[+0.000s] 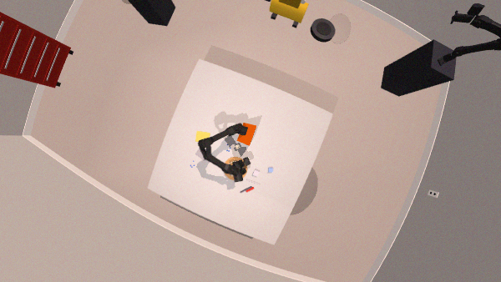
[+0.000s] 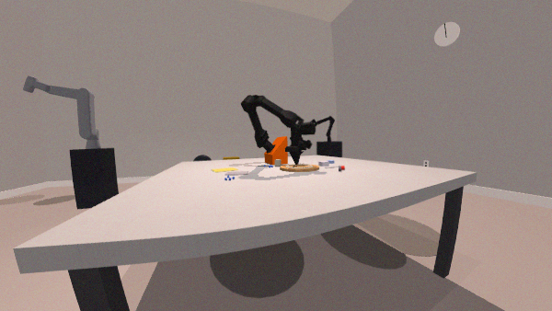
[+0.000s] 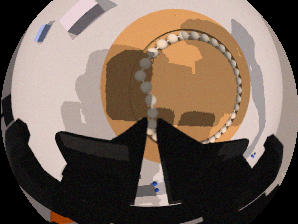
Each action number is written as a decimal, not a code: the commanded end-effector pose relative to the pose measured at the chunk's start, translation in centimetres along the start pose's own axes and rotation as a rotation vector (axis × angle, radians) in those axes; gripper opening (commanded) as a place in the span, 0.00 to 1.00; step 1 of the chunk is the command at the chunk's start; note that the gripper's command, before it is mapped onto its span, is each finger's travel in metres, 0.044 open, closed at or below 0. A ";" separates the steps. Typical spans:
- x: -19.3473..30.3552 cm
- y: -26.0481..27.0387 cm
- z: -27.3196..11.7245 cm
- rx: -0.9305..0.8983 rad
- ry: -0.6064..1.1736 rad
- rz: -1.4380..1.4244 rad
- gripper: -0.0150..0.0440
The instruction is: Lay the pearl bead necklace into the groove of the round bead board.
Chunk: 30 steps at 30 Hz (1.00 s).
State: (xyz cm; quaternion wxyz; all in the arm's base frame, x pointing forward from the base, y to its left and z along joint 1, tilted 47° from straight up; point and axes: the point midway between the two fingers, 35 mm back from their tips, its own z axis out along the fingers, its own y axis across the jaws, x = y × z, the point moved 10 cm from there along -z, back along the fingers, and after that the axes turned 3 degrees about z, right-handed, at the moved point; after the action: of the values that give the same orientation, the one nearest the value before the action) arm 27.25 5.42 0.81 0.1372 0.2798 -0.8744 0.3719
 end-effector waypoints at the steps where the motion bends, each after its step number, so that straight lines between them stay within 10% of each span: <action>1: 0.0 0.0 0.0 0.000 0.000 0.001 0.25; 26: 0.2 0.9 0.2 0.003 0.004 -0.004 0.25; 30: 0.1 0.8 -0.1 0.003 -0.001 0.000 0.43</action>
State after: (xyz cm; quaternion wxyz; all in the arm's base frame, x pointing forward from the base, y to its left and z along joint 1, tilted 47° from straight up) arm 26.73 5.91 0.46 0.1366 0.2802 -0.8739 0.3730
